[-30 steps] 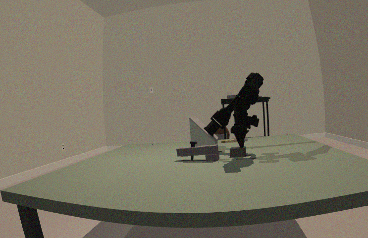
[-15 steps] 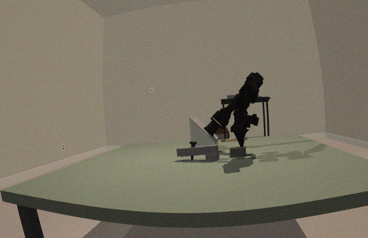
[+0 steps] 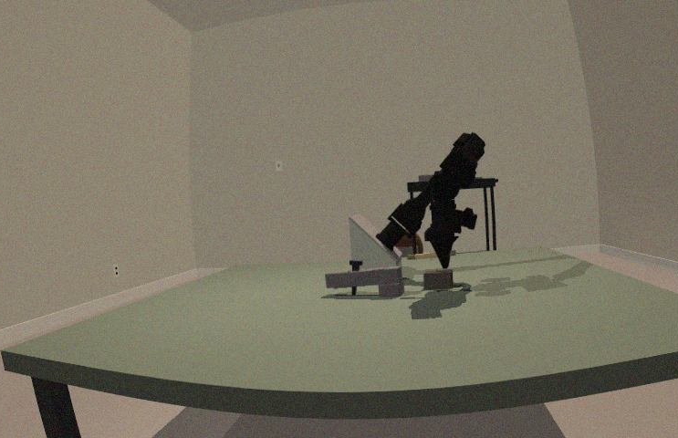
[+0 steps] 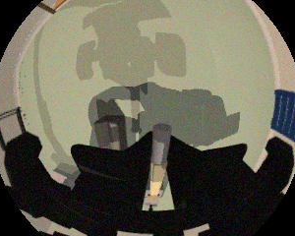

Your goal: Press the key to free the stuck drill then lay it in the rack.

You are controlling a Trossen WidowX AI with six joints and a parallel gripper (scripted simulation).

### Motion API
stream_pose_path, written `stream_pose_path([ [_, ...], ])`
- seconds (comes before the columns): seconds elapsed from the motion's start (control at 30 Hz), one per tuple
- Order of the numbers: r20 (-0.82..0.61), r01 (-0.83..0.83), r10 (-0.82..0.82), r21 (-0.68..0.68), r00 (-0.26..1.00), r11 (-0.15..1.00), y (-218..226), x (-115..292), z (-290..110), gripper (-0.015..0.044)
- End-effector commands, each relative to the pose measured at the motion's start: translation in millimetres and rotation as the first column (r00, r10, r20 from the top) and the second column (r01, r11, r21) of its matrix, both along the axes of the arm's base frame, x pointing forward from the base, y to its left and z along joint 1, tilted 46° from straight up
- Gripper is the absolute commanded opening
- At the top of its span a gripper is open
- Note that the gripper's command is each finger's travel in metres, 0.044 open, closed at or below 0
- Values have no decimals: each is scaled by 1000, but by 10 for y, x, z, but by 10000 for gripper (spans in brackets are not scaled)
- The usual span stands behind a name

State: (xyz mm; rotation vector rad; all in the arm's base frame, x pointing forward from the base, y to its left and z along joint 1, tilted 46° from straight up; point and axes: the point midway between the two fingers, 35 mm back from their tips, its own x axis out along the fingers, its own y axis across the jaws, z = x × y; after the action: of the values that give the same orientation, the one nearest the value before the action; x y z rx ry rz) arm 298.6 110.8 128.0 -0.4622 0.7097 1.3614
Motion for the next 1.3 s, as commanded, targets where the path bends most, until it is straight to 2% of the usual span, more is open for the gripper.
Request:
stream_pose_path([
  [0.0, 7, 0, 0, 3, 1000, 1000, -14, 6, 30, 0],
  [0.57, 7, 0, 0, 2, 1000, 1000, -35, 5, 65, 0],
  [1.27, 5, 0, 0, 4, 1000, 1000, 123, -314, 53, 0],
])
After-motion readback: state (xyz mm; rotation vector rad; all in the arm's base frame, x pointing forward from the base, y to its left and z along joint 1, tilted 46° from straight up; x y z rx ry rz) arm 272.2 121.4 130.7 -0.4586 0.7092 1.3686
